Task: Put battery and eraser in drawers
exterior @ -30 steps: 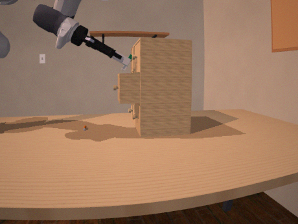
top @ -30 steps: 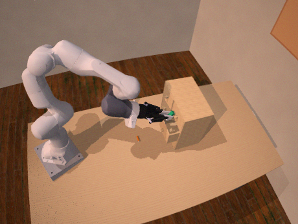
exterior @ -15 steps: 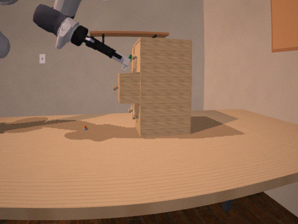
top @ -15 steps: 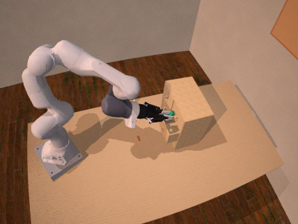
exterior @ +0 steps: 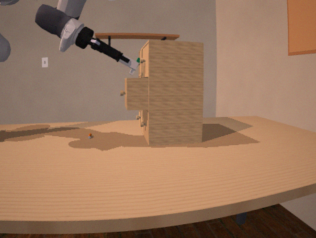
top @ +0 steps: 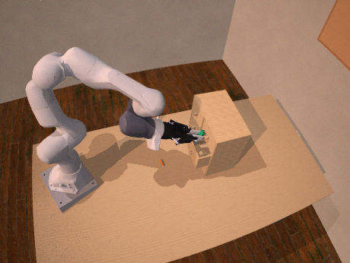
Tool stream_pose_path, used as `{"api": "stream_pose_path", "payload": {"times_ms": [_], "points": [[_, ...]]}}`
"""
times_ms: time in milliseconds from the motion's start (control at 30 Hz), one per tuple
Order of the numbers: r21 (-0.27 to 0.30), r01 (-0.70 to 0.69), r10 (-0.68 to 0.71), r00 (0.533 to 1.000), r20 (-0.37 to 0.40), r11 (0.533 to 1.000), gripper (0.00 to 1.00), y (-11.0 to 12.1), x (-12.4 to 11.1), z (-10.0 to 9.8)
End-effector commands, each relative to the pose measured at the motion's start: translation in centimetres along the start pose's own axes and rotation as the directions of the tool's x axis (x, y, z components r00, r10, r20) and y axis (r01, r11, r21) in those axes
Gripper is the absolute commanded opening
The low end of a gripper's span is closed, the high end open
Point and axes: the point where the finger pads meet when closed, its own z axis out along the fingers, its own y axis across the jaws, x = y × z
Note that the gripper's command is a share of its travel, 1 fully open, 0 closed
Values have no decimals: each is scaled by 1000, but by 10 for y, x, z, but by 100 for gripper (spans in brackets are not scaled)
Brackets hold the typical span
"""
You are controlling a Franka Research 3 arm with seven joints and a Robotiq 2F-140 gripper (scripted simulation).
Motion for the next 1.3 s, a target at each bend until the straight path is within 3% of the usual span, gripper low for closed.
{"api": "stream_pose_path", "payload": {"times_ms": [0,467,800,833,1267], "points": [[0,4,-4,1000,0,1000,11,1,-2,0],[0,4,-4,1000,0,1000,11,2,-3,0],[0,4,-4,1000,0,1000,23,2,-3,0],[0,4,-4,1000,0,1000,100,2,-3,0],[0,4,-4,1000,0,1000,100,2,-3,0]]}}
